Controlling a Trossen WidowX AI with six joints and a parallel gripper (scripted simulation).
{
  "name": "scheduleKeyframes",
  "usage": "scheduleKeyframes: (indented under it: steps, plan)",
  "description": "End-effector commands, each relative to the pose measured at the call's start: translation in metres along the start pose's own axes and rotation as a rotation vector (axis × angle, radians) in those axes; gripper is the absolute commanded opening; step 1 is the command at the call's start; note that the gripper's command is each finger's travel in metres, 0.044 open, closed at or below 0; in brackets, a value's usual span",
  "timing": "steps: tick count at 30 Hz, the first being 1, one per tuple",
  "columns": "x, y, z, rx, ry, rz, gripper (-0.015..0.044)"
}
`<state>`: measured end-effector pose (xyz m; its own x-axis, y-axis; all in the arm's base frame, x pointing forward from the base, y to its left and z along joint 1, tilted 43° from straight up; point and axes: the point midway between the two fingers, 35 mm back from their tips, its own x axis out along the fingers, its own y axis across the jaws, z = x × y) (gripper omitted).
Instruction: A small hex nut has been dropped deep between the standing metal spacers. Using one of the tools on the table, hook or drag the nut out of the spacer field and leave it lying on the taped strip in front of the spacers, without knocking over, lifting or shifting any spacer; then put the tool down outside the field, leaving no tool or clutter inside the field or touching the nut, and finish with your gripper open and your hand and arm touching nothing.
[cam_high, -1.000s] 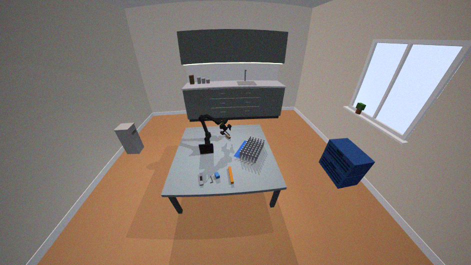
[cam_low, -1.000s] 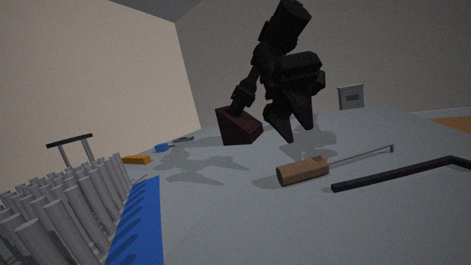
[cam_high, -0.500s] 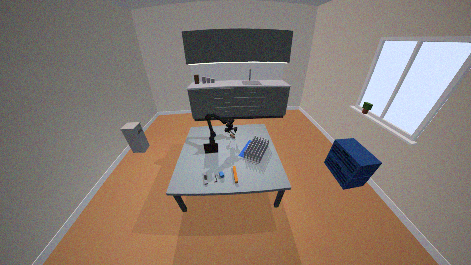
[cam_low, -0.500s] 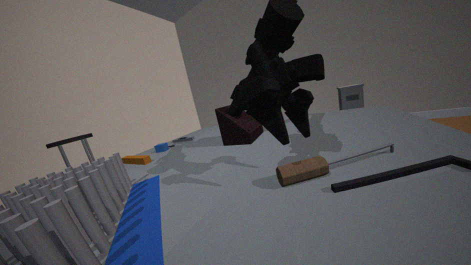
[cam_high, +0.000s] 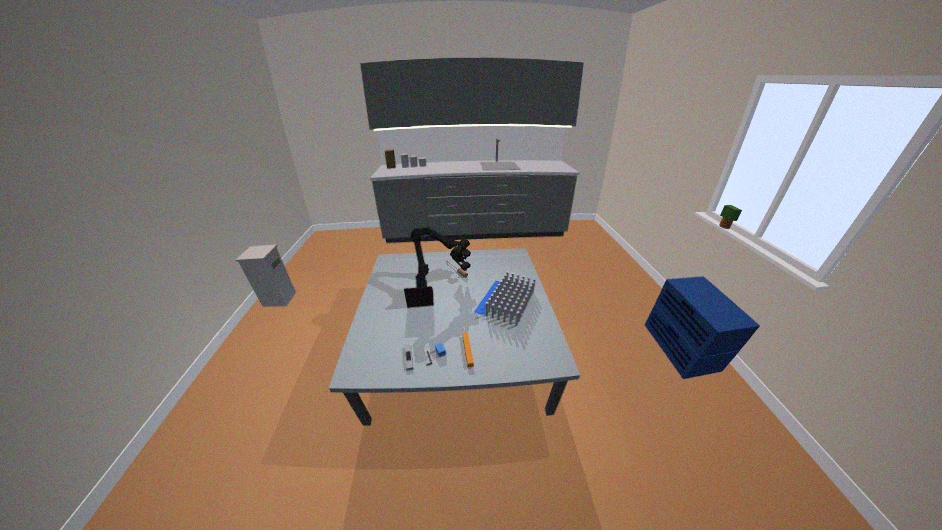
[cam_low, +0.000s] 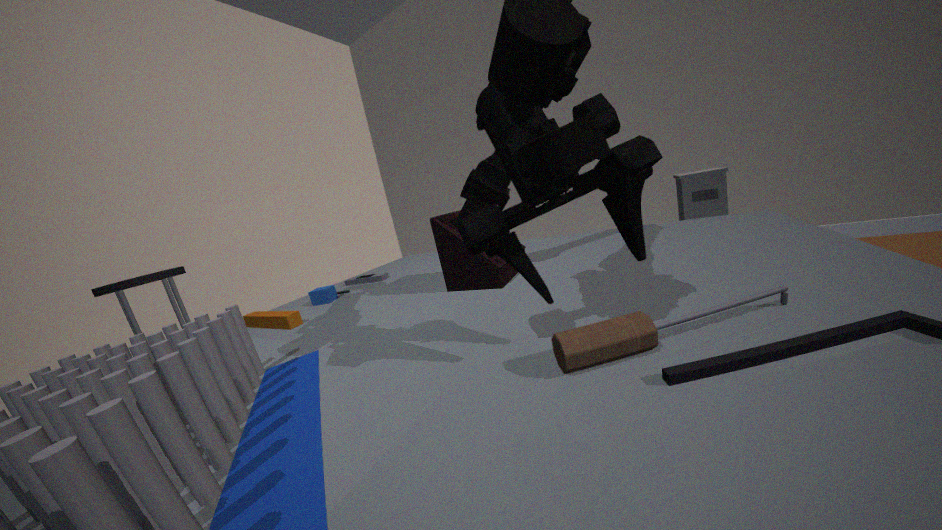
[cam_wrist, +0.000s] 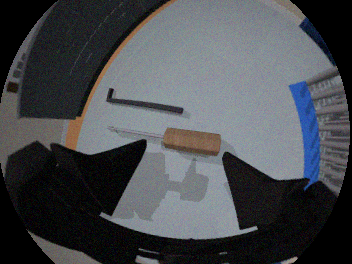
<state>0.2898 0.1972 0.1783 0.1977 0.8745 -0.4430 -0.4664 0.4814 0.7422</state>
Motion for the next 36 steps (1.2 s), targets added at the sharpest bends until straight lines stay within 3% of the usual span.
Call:
scheduleKeyframes:
  steps: [1,10,32,36]
  plan:
    - [-0.0028,-0.005,0.0042,0.999,0.134,0.109,0.044]
    - [-0.0054,-0.0061,0.007,1.468,0.211,0.119,0.044]
    - [-0.0054,-0.0061,0.007,1.473,0.212,0.119,0.044]
    - [-0.0054,-0.0061,0.007,1.473,0.212,0.119,0.0335]
